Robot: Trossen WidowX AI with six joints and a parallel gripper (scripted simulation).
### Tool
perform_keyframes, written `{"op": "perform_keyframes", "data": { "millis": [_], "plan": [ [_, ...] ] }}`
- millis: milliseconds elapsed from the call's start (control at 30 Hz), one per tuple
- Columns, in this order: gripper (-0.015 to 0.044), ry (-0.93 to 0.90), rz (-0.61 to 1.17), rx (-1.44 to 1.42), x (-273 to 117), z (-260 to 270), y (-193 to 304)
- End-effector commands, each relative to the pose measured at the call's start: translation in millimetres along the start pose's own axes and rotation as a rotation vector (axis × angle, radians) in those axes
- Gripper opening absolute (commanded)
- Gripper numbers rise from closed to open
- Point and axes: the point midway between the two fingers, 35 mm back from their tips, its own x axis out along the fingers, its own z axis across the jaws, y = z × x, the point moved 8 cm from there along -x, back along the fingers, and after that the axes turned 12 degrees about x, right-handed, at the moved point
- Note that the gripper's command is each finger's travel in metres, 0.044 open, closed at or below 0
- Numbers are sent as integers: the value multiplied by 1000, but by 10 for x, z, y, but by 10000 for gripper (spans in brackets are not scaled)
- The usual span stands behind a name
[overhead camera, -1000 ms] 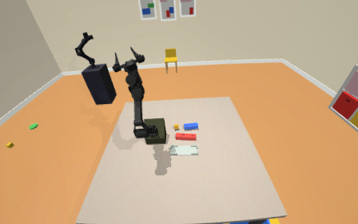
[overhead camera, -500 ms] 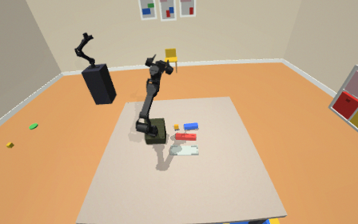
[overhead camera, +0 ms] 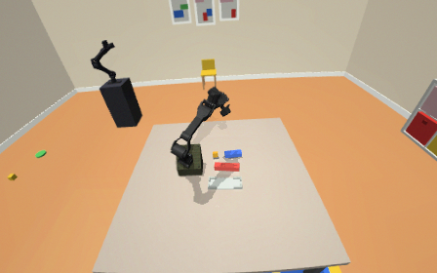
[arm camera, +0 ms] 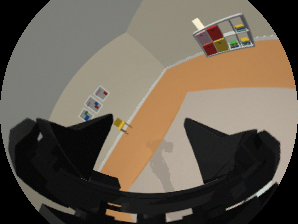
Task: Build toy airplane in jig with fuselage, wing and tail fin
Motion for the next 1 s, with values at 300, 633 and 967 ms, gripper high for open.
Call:
{"op": "perform_keyframes", "data": {
  "millis": [300,633,967],
  "plan": [
    [440,748,220,181,346,-1627,235],
    [440,1284,461,236,72,-2677,533],
    [440,1315,480,236,51,-2760,565]
  ]
}}
